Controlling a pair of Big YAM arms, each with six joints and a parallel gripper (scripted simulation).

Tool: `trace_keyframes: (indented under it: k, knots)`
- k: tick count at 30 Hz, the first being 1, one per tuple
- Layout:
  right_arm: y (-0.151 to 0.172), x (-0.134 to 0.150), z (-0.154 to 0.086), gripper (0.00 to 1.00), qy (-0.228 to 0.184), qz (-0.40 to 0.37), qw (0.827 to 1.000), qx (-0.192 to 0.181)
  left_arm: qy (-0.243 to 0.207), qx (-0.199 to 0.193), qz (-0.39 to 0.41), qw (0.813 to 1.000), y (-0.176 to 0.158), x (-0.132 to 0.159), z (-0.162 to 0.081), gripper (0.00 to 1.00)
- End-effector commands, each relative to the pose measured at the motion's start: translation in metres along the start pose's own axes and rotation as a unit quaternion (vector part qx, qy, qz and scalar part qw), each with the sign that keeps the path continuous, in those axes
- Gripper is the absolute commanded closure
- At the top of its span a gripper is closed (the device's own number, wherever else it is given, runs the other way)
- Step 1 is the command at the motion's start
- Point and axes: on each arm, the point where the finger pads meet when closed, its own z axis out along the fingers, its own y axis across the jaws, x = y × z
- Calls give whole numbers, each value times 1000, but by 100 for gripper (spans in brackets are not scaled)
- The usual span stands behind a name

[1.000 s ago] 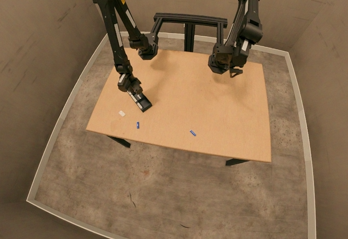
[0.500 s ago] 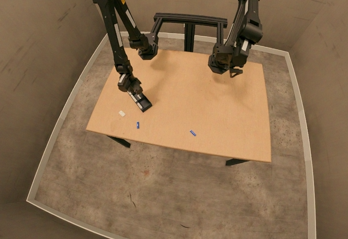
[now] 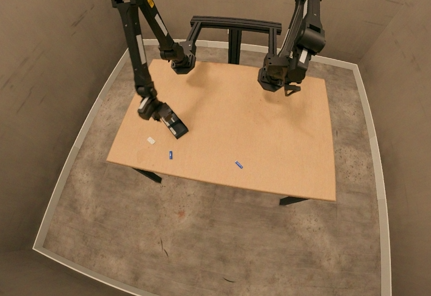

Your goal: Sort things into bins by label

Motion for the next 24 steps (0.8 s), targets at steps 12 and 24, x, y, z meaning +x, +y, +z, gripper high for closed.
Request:
trace_keyframes:
  k: [12, 24]
  knots:
    - [-120, -7, -4, 61, -2, -31, 999, 5, -11, -34, -4, 999, 15, 1, -30, 0]
    - [-125, -11, -12, 61, -5, -41, 999, 4, -11, -34, -4, 999, 15, 1, -30, 0]
